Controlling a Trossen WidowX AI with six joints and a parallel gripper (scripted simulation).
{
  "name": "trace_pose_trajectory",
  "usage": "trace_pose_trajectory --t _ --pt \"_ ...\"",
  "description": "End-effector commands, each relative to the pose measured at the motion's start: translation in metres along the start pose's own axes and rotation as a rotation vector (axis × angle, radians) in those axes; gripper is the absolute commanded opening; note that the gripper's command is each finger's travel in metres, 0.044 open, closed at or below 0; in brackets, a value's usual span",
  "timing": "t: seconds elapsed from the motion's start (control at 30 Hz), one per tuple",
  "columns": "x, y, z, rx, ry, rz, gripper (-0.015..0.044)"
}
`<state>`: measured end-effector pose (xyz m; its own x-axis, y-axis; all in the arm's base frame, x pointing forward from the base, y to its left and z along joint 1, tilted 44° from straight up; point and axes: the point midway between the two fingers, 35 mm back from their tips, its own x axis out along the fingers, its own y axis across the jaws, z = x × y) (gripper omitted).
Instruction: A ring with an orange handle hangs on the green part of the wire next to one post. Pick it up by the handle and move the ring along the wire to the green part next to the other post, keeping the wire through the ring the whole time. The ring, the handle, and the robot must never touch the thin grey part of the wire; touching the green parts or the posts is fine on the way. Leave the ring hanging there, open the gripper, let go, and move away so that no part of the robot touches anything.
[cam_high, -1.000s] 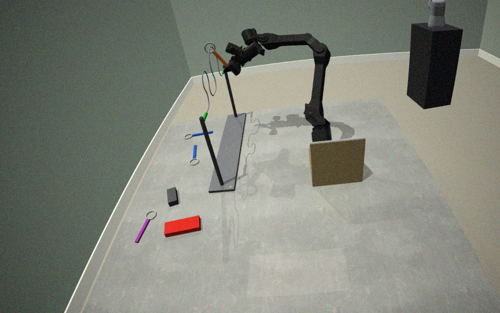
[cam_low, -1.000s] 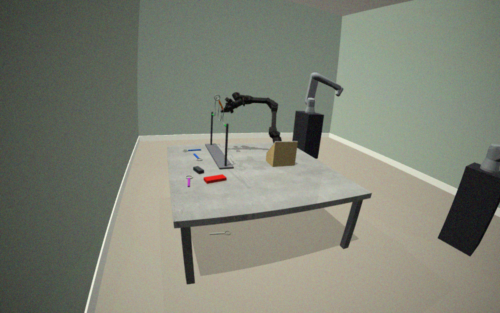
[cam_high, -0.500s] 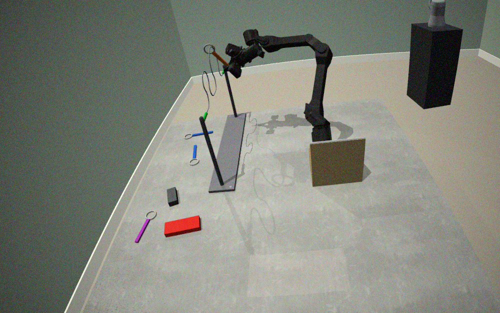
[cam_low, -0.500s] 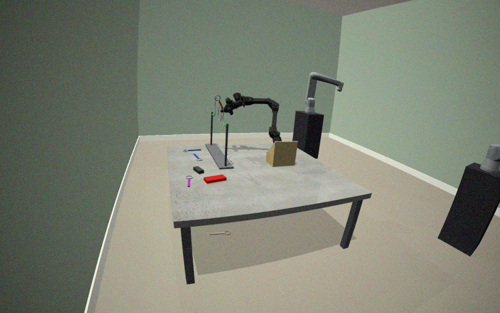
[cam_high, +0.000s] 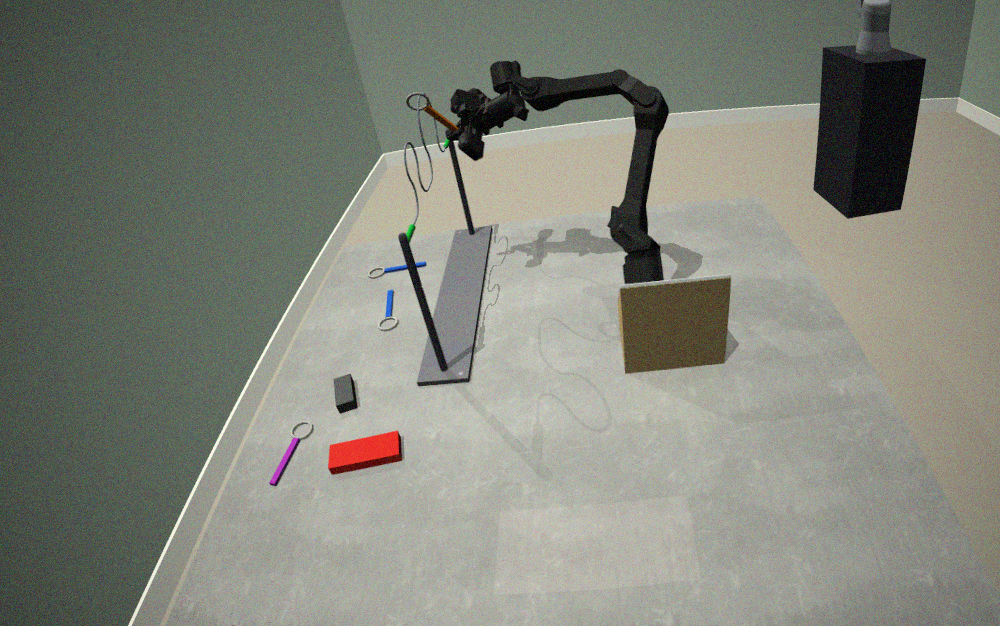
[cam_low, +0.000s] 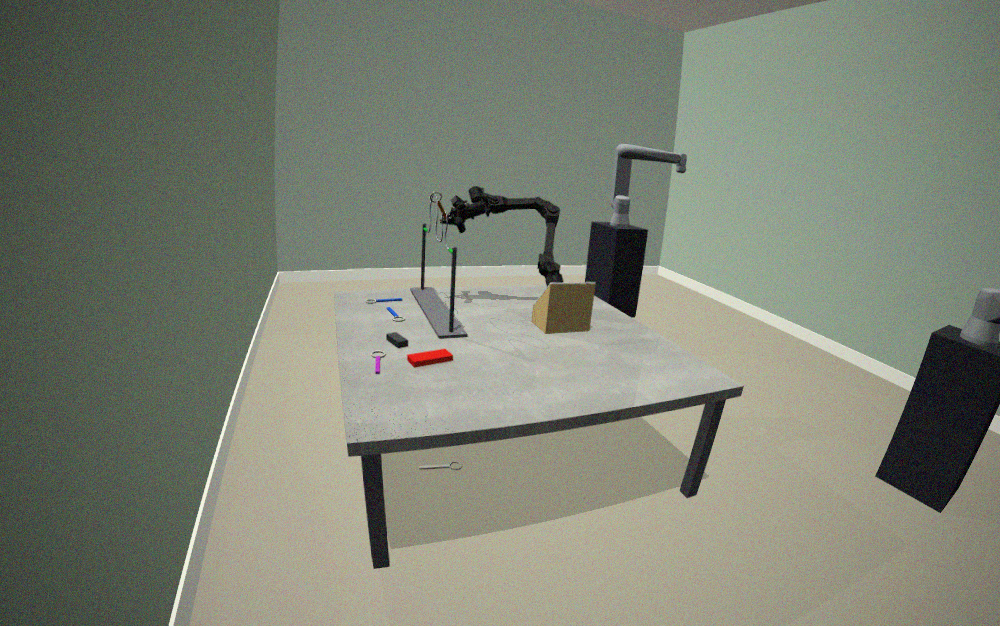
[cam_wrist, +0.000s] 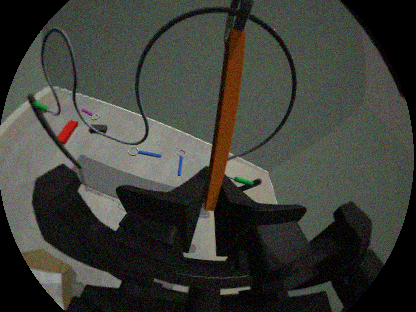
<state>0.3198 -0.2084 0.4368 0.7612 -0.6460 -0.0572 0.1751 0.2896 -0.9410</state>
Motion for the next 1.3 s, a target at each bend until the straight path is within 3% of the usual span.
trace_pose_trajectory --t 0.0,1.27 --pt "-0.001 -0.003 -0.001 -0.046 -0.002 -0.032 -0.015" --pt "-0.001 -0.019 0.003 -0.477 -0.058 -0.271 -0.015"
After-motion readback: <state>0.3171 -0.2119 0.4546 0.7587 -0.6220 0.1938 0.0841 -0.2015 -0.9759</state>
